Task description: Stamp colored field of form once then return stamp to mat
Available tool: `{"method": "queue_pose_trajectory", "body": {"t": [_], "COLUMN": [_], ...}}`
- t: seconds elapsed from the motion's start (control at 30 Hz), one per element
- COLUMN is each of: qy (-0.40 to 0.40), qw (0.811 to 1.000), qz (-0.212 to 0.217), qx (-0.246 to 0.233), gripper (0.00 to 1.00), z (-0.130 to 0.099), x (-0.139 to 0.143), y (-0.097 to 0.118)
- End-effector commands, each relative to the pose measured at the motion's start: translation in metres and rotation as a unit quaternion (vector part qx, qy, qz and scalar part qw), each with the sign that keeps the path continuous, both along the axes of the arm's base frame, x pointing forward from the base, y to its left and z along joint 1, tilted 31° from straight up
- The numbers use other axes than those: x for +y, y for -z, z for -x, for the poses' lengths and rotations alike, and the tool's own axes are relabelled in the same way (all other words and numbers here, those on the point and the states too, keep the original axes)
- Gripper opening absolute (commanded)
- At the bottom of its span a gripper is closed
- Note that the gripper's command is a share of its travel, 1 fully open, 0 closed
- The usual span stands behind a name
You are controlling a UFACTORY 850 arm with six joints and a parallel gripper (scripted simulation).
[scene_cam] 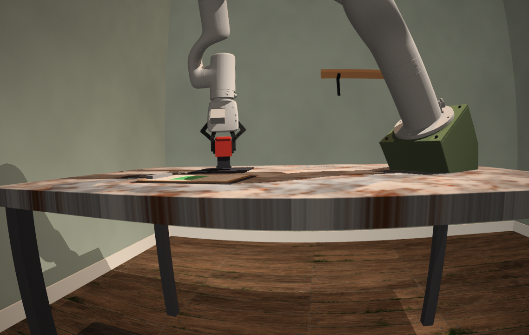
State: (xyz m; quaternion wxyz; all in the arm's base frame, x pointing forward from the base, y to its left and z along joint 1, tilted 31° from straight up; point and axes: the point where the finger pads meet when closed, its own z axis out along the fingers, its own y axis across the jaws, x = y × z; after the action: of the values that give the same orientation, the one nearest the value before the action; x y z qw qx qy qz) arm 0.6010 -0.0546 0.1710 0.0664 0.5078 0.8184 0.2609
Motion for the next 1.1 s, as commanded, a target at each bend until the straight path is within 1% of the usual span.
{"method": "queue_pose_trajectory", "body": {"t": [0.0,0.1,0.2,0.57,0.63,0.7,0.73,0.83,1.03,1.07], "qy": [0.0,0.0,0.0,0.0,0.003,0.012,0.019,0.05,0.129,0.129], "qw": [1.0,1.0,1.0,1.0,1.0,1.0,1.0,0.998,0.989,0.989], "qz": [0.0,0.0,0.0,0.0,-0.001,-0.003,-0.005,-0.015,-0.049,-0.049], "qx": [-0.001,-0.001,-0.001,-0.001,0.001,0.007,0.011,0.028,0.058,0.058], "gripper": [0.35,0.35,0.35,0.35,0.35,0.35,0.35,0.35,0.35,0.35], "z": [0.003,0.008,0.011,0.011,0.011,0.012,0.012,0.017,0.037,0.037], "x": [-0.004,-0.009,-0.012,-0.012,-0.007,0.009,0.022,0.072,0.137,0.137], "y": [-0.01,-0.022,-0.029,-0.03,-0.031,-0.036,-0.039,-0.054,-0.073,-0.073]}}
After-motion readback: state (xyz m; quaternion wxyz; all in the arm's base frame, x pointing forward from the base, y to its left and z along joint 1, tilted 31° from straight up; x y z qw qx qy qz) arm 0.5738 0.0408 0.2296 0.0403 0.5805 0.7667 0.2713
